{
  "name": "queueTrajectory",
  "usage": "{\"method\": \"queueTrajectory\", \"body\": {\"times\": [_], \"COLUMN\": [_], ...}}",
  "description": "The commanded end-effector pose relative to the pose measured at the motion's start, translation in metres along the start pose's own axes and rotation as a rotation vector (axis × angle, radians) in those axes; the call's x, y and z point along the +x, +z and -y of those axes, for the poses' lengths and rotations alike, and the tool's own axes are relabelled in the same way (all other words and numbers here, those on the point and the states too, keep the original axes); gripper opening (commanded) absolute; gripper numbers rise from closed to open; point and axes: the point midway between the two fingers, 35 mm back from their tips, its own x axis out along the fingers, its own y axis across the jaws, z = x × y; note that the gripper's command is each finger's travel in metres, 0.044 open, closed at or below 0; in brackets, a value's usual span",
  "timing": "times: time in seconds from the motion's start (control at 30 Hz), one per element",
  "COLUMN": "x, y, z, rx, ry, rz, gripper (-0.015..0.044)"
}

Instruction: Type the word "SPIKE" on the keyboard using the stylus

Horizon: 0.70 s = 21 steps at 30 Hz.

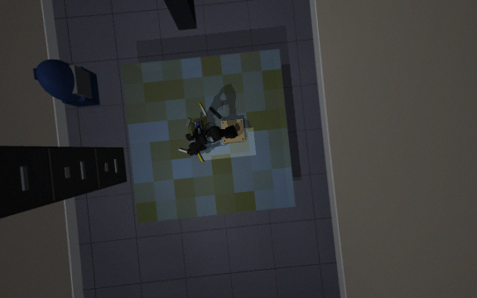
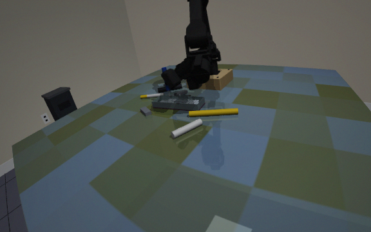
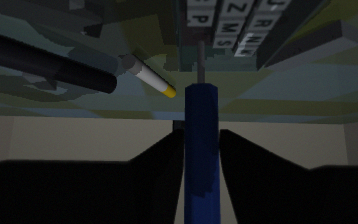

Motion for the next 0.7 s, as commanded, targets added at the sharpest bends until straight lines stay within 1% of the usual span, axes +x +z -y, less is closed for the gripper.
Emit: {"method": "queueTrajectory", "body": {"times": [0.0, 0.67], "x": [0.0009, 0.0058], "y": [0.0021, 0.0106], "z": [-0.0005, -0.0006], "rx": [0.005, 0.005], "ry": [0.001, 0.001], "rz": [0.003, 0.003], "gripper": [0.0081, 0.0081]}}
